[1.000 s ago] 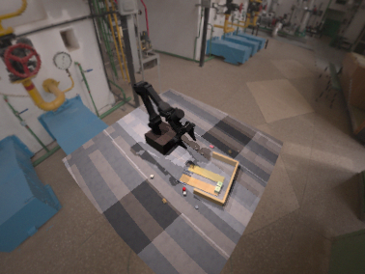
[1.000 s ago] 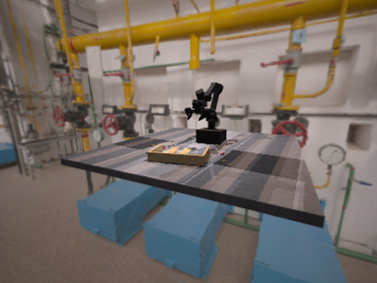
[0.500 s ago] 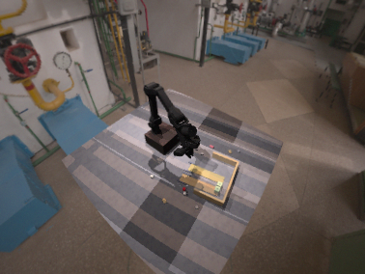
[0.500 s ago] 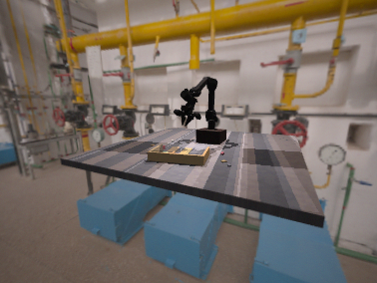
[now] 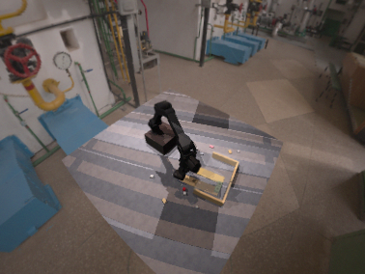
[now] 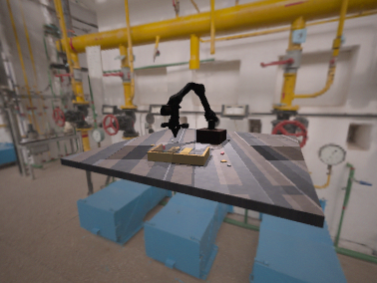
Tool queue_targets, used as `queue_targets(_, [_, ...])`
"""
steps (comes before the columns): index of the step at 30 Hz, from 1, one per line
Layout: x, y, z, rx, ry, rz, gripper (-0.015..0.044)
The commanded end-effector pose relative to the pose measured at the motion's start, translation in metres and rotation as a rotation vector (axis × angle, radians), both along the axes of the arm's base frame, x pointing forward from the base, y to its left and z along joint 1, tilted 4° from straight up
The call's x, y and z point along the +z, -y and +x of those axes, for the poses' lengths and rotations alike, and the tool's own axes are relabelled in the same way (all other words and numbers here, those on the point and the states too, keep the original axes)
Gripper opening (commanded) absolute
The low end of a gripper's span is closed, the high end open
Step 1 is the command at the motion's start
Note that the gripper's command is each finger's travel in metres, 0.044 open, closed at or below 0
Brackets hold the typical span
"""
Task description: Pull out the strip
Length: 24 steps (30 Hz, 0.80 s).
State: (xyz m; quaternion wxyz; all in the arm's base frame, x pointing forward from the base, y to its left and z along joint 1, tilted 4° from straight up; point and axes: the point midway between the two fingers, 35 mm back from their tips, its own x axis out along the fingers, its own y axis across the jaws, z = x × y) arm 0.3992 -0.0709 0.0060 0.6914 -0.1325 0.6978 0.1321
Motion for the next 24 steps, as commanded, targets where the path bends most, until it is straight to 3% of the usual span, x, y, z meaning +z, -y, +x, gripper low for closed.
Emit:
queue_targets(1, [-0.003,0.001,0.004,0.021,-0.026,0.002,0.0000])
queue_targets(24, [-0.037,0.001,0.006,0.021,-0.025,0.002,0.0000])
